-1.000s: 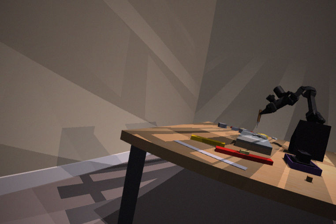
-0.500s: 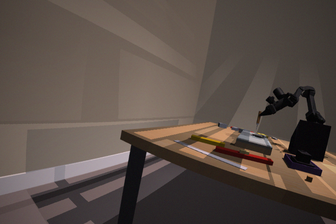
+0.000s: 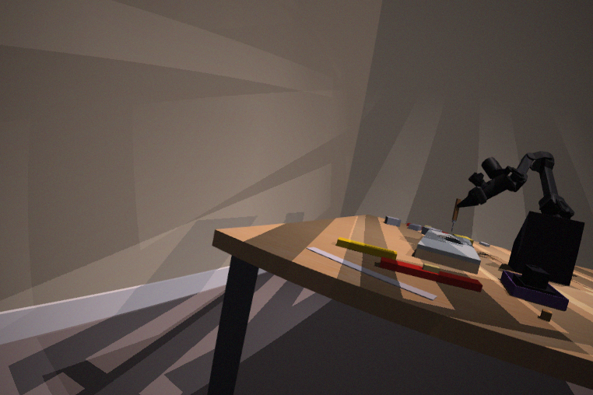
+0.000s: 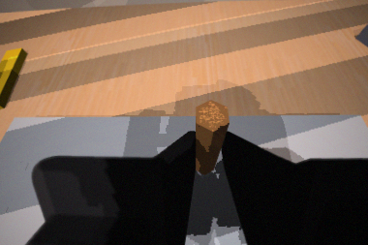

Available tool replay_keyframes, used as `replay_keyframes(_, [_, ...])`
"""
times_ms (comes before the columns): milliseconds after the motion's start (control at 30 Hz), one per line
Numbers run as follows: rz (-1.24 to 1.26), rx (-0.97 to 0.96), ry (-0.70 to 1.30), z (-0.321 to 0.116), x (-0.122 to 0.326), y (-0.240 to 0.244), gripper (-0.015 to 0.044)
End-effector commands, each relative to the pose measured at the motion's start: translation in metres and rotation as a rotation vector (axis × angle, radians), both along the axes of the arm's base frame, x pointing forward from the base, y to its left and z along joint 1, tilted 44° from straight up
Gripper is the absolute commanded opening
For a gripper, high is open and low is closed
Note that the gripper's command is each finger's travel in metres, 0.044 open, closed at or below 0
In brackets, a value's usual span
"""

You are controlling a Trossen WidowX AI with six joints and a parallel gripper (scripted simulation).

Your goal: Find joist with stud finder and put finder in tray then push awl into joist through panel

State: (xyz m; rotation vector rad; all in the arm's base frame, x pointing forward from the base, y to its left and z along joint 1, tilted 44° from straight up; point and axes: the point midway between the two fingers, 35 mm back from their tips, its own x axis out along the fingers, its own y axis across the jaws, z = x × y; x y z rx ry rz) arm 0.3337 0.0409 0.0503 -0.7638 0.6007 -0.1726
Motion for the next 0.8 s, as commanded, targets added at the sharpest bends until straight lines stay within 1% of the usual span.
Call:
replay_keyframes(0, [0.006, -0.001, 0.005, -0.004, -0.001, -0.002, 0.0000])
replay_keyframes(767, [0.006, -0.002, 0.005, -0.020, 0.001, -0.018, 0.0000])
